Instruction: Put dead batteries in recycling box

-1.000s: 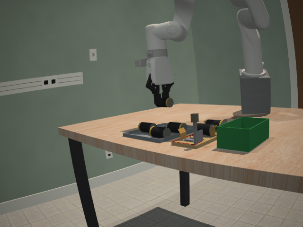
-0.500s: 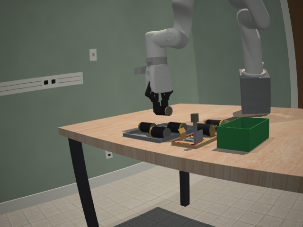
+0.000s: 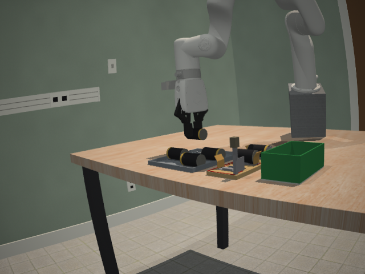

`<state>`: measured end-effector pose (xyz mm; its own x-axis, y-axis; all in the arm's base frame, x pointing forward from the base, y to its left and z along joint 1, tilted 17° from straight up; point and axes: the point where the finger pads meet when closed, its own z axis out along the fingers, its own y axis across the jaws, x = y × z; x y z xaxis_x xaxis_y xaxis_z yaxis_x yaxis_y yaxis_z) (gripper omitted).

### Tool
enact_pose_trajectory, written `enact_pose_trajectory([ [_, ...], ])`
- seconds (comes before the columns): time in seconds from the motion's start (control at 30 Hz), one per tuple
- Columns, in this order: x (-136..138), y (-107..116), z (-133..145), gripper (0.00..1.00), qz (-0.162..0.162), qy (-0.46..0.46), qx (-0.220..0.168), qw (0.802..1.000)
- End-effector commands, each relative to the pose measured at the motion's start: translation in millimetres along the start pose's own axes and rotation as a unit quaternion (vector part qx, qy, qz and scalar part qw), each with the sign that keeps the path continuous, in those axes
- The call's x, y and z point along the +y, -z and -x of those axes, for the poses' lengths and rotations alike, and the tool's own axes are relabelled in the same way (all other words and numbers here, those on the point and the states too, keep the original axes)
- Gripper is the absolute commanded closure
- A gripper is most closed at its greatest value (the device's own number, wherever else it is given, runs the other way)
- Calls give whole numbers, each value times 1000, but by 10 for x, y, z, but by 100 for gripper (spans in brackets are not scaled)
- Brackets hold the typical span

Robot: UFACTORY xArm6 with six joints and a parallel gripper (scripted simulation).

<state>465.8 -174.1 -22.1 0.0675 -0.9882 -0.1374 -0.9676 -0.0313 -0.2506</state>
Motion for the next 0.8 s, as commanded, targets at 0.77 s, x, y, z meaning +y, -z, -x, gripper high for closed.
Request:
enact_pose_trajectory([
  [0.77, -17, -438, -8, 72, -2, 0, 1, 1000],
])
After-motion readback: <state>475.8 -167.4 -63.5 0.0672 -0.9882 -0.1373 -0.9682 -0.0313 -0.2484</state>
